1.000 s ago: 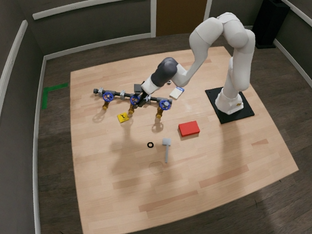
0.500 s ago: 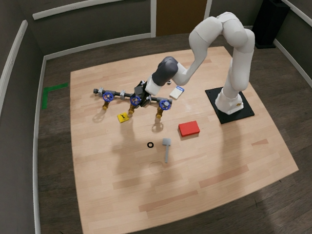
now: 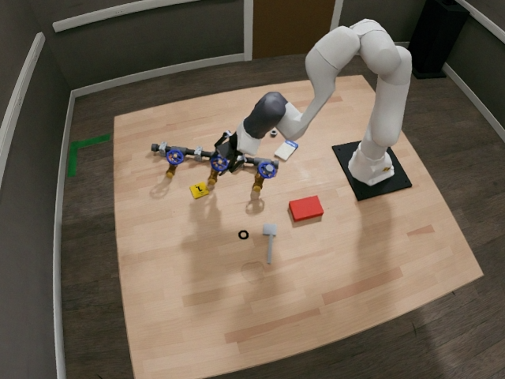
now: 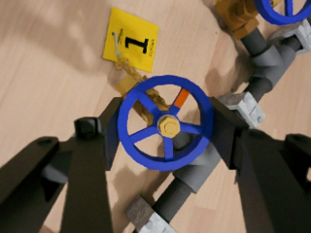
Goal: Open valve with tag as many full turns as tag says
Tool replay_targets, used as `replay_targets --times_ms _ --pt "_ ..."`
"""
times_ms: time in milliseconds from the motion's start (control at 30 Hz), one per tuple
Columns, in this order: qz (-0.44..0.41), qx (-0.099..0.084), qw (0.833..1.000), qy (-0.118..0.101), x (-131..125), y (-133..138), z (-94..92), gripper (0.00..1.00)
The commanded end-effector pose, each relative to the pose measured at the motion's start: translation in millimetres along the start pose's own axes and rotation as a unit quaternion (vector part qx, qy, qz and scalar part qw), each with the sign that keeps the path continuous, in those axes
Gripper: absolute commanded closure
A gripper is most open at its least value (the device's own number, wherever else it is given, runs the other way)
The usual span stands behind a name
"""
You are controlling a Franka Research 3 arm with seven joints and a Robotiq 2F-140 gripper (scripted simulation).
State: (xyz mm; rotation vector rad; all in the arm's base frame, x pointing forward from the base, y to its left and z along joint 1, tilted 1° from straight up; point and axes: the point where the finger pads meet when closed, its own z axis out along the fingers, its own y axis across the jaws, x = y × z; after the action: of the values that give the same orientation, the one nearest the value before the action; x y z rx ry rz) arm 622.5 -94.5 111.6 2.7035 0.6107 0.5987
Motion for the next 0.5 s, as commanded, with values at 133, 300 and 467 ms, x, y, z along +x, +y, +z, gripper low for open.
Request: replay_targets --times_ms 133,300,467 --pt "-0.132 0.076 0.987 -0.048 1.2 0.1 -0.5 0.90" --pt "-0.142 0.083 0.985 -0.051 1.2 0.1 -0.5 0.90" --pt "-0.142 0.083 0.985 -0.051 1.2 0.1 -0.5 0.90"
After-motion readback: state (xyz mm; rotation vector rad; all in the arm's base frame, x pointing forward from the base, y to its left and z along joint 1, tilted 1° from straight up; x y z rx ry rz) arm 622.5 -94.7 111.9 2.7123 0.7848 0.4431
